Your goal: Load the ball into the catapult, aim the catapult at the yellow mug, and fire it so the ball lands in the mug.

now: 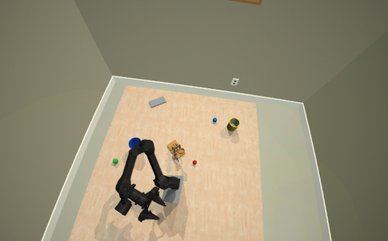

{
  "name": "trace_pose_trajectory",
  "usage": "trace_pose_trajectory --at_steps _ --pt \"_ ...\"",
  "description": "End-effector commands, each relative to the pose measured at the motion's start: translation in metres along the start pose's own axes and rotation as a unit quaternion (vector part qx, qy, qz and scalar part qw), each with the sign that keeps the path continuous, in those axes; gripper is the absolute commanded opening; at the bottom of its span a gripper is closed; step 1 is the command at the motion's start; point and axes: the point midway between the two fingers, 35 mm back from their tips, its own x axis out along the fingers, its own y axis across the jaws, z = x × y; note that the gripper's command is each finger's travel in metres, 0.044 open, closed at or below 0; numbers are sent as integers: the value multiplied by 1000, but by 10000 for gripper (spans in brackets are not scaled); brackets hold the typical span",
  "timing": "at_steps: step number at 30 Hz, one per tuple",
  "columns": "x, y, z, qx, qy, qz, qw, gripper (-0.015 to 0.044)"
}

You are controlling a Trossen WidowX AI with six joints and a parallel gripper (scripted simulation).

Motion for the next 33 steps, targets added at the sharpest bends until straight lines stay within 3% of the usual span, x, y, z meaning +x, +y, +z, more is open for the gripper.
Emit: trace_pose_trajectory --at_steps 1,10,18,33 --pt "0 1 0 -1 0 2 1000 426" --pt "-34 66 28 -57 -3 123 991 440" --pt "-84 108 81 -89 -54 235 966 440" --pt "-161 109 177 -94 -164 351 917 440"
